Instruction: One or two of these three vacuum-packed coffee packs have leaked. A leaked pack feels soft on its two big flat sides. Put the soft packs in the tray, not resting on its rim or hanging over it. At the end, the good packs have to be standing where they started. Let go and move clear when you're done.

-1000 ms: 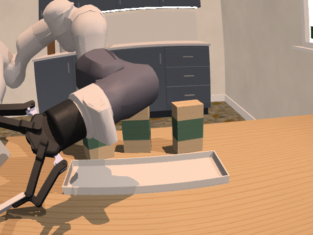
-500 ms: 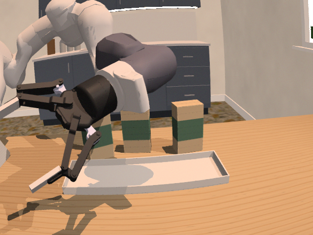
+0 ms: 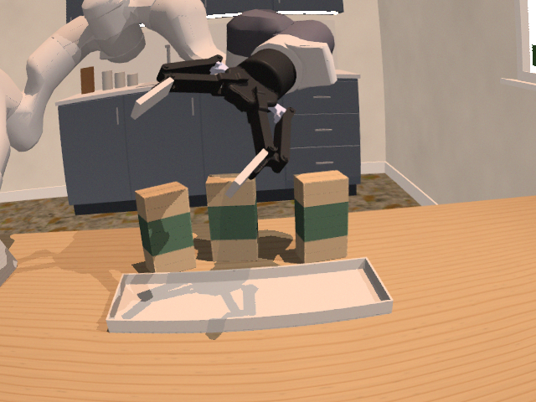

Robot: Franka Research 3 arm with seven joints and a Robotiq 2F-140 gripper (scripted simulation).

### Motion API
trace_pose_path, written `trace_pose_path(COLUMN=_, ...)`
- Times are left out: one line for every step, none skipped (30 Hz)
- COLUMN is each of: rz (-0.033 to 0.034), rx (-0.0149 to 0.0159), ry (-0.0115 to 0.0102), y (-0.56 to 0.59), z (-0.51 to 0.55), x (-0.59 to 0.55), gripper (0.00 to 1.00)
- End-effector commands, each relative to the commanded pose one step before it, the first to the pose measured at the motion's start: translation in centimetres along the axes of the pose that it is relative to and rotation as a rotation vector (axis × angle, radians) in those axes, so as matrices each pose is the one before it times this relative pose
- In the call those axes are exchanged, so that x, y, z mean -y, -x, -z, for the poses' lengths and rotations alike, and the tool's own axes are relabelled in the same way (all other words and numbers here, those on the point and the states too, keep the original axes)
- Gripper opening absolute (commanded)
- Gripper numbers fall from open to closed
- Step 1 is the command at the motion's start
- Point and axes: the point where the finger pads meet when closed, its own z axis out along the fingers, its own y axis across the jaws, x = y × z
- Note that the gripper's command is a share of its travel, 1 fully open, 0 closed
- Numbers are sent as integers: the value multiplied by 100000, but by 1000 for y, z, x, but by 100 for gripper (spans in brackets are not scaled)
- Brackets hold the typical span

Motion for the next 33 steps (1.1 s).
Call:
trace_pose_path(rz=4325, rx=892, ry=-2083, y=1233, z=4152, x=-445, gripper=100)
trace_pose_path(rz=1550, rx=-1379, ry=-4497, y=797, z=4146, x=126, gripper=100)
trace_pose_path(rz=0, rx=0, ry=0, y=0, z=0, x=0, gripper=100)
trace_pose_path(rz=0, rx=0, ry=0, y=0, z=0, x=0, gripper=100)
trace_pose_path(rz=0, rx=0, ry=0, y=0, z=0, x=0, gripper=100)
trace_pose_path(rz=0, rx=0, ry=0, y=0, z=0, x=0, gripper=100)
trace_pose_path(rz=0, rx=0, ry=0, y=0, z=0, x=0, gripper=100)
trace_pose_path(rz=0, rx=0, ry=0, y=0, z=0, x=0, gripper=100)
trace_pose_path(rz=0, rx=0, ry=0, y=0, z=0, x=0, gripper=100)
trace_pose_path(rz=0, rx=0, ry=0, y=0, z=0, x=0, gripper=100)
trace_pose_path(rz=0, rx=0, ry=0, y=0, z=0, x=0, gripper=100)
trace_pose_path(rz=0, rx=0, ry=0, y=0, z=0, x=0, gripper=100)
trace_pose_path(rz=0, rx=0, ry=0, y=0, z=0, x=0, gripper=100)
trace_pose_path(rz=0, rx=0, ry=0, y=0, z=0, x=0, gripper=100)
trace_pose_path(rz=0, rx=0, ry=0, y=0, z=0, x=0, gripper=100)
trace_pose_path(rz=0, rx=0, ry=0, y=0, z=0, x=0, gripper=100)
trace_pose_path(rz=0, rx=0, ry=0, y=0, z=0, x=0, gripper=100)
trace_pose_path(rz=0, rx=0, ry=0, y=0, z=0, x=0, gripper=100)
trace_pose_path(rz=1867, rx=-1405, ry=-4724, y=999, z=4248, x=158, gripper=100)
trace_pose_path(rz=0, rx=0, ry=0, y=0, z=0, x=0, gripper=100)
trace_pose_path(rz=0, rx=0, ry=0, y=0, z=0, x=0, gripper=100)
trace_pose_path(rz=0, rx=0, ry=0, y=0, z=0, x=0, gripper=100)
trace_pose_path(rz=0, rx=0, ry=0, y=0, z=0, x=0, gripper=100)
trace_pose_path(rz=0, rx=0, ry=0, y=0, z=0, x=0, gripper=100)
trace_pose_path(rz=0, rx=0, ry=0, y=0, z=0, x=0, gripper=100)
trace_pose_path(rz=0, rx=0, ry=0, y=0, z=0, x=0, gripper=100)
trace_pose_path(rz=0, rx=0, ry=0, y=0, z=0, x=0, gripper=100)
trace_pose_path(rz=0, rx=0, ry=0, y=0, z=0, x=0, gripper=100)
trace_pose_path(rz=0, rx=0, ry=0, y=0, z=0, x=0, gripper=100)
trace_pose_path(rz=2197, rx=-1424, ry=-4920, y=1205, z=4314, x=192, gripper=100)
trace_pose_path(rz=0, rx=0, ry=0, y=0, z=0, x=0, gripper=100)
trace_pose_path(rz=0, rx=0, ry=0, y=0, z=0, x=0, gripper=100)
trace_pose_path(rz=0, rx=0, ry=0, y=0, z=0, x=0, gripper=100)
